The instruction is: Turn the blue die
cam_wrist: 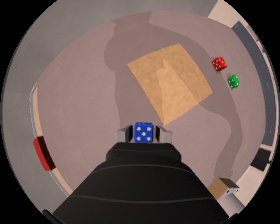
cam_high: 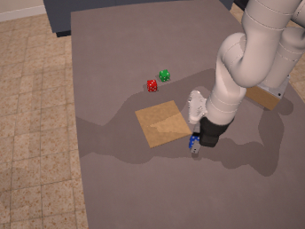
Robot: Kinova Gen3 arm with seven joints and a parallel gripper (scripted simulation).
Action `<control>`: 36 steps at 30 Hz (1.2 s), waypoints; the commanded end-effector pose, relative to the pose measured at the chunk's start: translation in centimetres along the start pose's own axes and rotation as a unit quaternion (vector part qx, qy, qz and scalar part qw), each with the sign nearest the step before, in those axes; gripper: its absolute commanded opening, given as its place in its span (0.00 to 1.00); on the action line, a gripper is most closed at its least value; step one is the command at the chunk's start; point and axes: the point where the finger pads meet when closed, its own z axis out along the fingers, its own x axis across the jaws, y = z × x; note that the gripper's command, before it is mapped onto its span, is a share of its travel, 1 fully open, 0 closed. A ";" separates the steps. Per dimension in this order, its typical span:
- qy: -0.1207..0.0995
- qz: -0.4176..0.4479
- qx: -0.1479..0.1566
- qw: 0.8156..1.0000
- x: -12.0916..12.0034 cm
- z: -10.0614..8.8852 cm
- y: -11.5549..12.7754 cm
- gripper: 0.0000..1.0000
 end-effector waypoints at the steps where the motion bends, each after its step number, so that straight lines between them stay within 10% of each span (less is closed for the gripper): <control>1: -0.003 0.001 0.004 1.000 -0.2 0.0 -0.3 0.87; 18: -0.003 0.001 0.004 1.000 -0.2 0.0 -0.3 0.87; 19: -0.003 0.001 0.004 1.000 -0.2 0.0 -0.3 0.57; 36: -0.003 0.001 0.004 1.000 -0.2 0.0 -0.3 0.57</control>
